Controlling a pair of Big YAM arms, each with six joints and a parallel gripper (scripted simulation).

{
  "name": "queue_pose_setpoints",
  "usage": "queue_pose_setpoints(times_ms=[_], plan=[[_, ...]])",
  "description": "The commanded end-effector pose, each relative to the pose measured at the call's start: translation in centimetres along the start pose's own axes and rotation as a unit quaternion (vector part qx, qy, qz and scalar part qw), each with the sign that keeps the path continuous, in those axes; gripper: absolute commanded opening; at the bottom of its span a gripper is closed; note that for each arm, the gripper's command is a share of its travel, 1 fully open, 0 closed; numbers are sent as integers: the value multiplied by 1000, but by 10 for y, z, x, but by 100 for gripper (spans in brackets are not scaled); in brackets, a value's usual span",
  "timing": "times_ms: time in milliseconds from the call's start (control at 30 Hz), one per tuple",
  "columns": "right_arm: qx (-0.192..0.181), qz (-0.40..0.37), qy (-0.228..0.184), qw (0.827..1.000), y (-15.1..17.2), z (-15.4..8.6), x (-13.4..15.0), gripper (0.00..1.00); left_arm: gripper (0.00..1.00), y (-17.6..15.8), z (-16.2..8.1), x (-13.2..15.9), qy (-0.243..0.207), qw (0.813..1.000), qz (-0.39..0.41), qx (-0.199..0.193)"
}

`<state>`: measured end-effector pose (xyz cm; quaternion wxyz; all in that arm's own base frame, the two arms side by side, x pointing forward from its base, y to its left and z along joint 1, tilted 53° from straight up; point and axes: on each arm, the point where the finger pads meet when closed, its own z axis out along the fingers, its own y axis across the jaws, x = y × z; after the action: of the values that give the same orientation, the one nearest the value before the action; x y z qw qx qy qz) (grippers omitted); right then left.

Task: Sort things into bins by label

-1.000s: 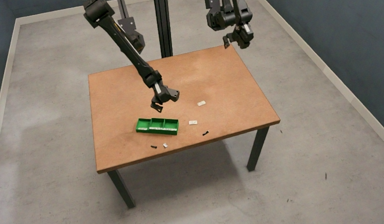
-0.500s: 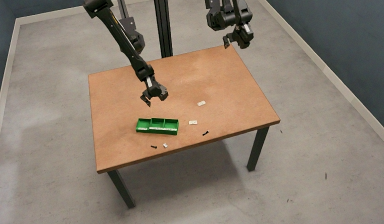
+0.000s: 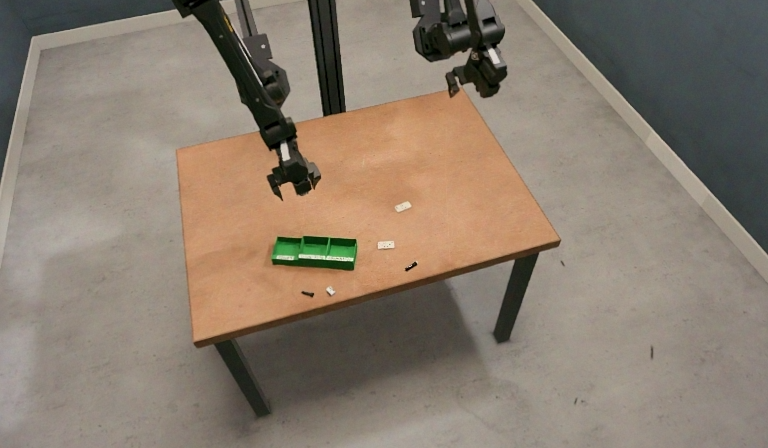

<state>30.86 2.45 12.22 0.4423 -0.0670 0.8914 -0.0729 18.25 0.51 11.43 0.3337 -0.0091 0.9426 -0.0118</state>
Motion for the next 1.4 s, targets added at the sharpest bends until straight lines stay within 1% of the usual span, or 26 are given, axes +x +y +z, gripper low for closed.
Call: queue_pose_setpoints(times_ms=[0,100,133,167,300,400,667,700,1033,1267,1333,1367], plan=[[0,64,-1,998,4,3,5,100,100,0,-19,-20,-24,1000,0,-1],[0,63,1,998,4,3,6,100,100,0,-19,-20,-24,1000,0,-1],[0,66,-12,998,3,0,-10,100,100,0,-19,-20,-24,1000,0,-1],[0,67,-13,998,3,0,-11,100,100,0,-19,-20,-24,1000,0,-1],[0,66,-12,998,4,0,-12,100,100,0,-19,-20,-24,1000,0,-1],[1,66,-6,998,4,1,-7,100,100,0,-19,-20,-24,1000,0,-1],[0,66,-7,998,4,-1,-11,100,100,0,-19,-20,-24,1000,0,-1],[3,63,-5,998,2,-1,-5,100,100,0,-19,-20,-24,1000,0,-1],[0,64,-1,998,6,-1,-9,100,100,0,-19,-20,-24,1000,0,-1],[3,63,-5,998,3,-1,-7,100,100,0,-19,-20,-24,1000,0,-1],[0,63,0,998,6,-1,-9,100,100,0,-19,-20,-24,1000,0,-1],[3,63,-5,998,3,-1,-7,100,100,0,-19,-20,-24,1000,0,-1]])
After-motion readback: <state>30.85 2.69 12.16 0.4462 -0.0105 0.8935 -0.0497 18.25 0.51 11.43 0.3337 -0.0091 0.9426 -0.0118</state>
